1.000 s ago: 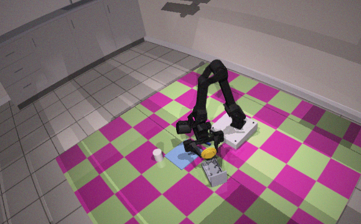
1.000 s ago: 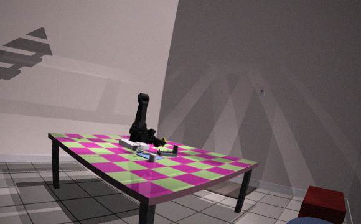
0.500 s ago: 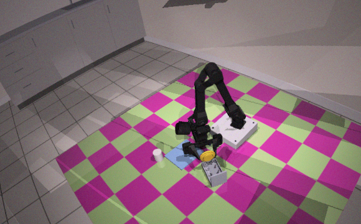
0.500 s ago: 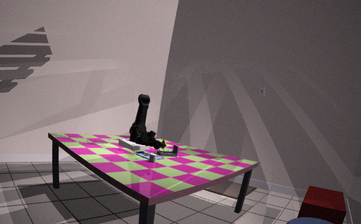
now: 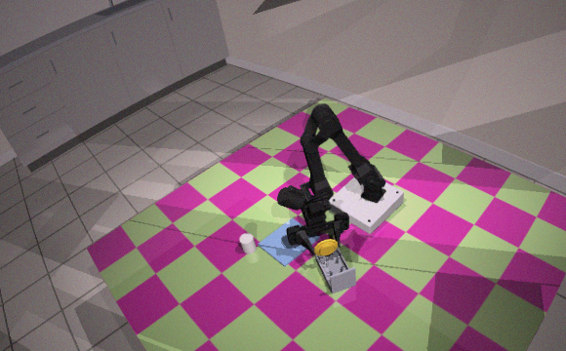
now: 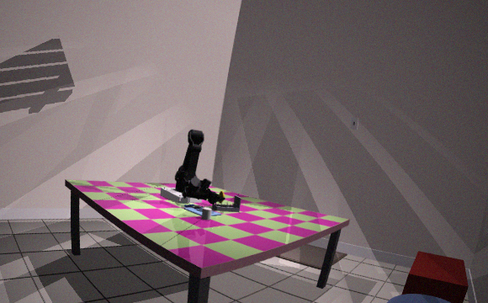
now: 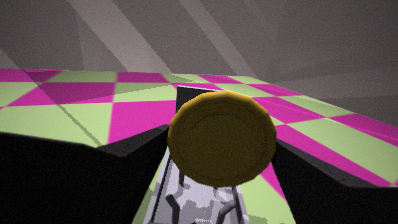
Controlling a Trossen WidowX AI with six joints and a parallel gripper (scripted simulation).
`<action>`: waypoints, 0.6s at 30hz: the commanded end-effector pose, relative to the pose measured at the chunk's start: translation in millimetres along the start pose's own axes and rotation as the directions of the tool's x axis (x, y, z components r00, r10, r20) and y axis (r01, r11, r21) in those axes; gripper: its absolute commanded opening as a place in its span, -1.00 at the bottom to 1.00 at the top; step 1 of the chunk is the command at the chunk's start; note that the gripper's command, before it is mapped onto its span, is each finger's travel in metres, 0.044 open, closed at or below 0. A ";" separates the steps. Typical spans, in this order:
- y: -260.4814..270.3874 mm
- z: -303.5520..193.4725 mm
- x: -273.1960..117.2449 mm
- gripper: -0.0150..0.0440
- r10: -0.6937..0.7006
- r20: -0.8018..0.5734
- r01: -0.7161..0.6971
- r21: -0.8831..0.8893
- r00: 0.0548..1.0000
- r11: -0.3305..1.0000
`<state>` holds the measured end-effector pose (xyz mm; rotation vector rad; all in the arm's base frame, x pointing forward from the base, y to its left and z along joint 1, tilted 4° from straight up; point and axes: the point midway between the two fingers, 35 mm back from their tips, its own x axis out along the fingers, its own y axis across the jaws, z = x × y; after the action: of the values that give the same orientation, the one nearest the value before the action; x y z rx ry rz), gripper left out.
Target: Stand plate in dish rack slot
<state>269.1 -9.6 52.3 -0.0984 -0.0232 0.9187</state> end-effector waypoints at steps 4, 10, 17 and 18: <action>3.9 -2.7 2.2 -0.49 -0.001 -0.002 0.001 0.008 1.000 1.000; 7.3 -2.0 3.7 -0.49 0.000 0.000 0.000 0.001 1.000 1.000; 8.6 -8.7 4.7 -0.49 0.002 0.001 -0.002 -0.006 1.000 1.000; 8.7 -13.9 5.0 -0.49 0.002 0.002 -0.002 -0.008 1.000 1.000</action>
<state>265.4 -1.7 48.0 -0.1152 -0.0356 0.9236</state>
